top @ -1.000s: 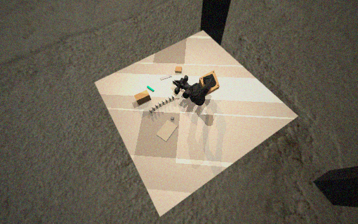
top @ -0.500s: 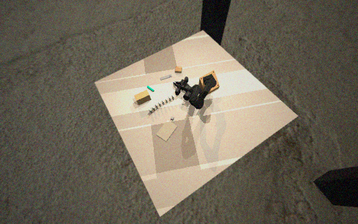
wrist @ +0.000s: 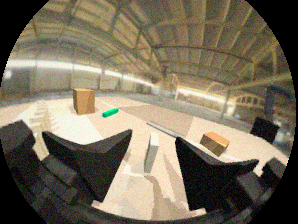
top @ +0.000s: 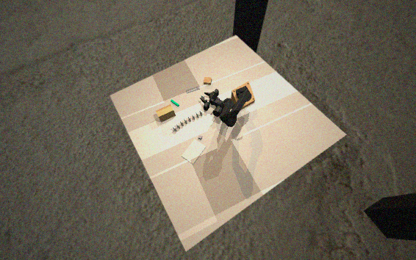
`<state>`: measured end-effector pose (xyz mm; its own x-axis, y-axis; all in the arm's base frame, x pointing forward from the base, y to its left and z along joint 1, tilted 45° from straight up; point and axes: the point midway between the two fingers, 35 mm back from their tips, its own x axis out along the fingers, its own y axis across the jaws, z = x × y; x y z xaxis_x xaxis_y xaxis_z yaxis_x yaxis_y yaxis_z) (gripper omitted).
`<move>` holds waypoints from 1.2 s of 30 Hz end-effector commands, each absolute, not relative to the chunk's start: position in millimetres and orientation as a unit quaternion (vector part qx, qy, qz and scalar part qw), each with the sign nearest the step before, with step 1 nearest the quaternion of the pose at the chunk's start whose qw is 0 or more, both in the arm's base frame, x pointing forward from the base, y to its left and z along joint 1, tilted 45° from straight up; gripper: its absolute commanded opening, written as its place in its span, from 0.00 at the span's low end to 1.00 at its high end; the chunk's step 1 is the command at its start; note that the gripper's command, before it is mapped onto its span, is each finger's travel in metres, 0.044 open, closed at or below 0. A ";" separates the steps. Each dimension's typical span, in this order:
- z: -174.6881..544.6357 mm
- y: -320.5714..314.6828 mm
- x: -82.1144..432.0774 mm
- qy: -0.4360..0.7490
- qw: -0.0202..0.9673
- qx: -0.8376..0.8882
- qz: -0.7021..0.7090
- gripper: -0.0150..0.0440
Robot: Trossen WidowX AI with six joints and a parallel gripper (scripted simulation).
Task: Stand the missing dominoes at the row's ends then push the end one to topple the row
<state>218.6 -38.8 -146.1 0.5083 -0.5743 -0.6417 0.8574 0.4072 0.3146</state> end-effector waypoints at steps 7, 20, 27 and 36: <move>-122.1 -63.4 222.4 0.224 0.807 0.318 -0.444 1.00; -141.1 -92.1 255.0 0.347 0.813 0.223 -0.410 1.00; -169.9 -121.7 287.2 0.553 0.787 0.095 -0.257 1.00; -165.0 -146.5 288.7 0.676 0.736 0.030 0.030 1.00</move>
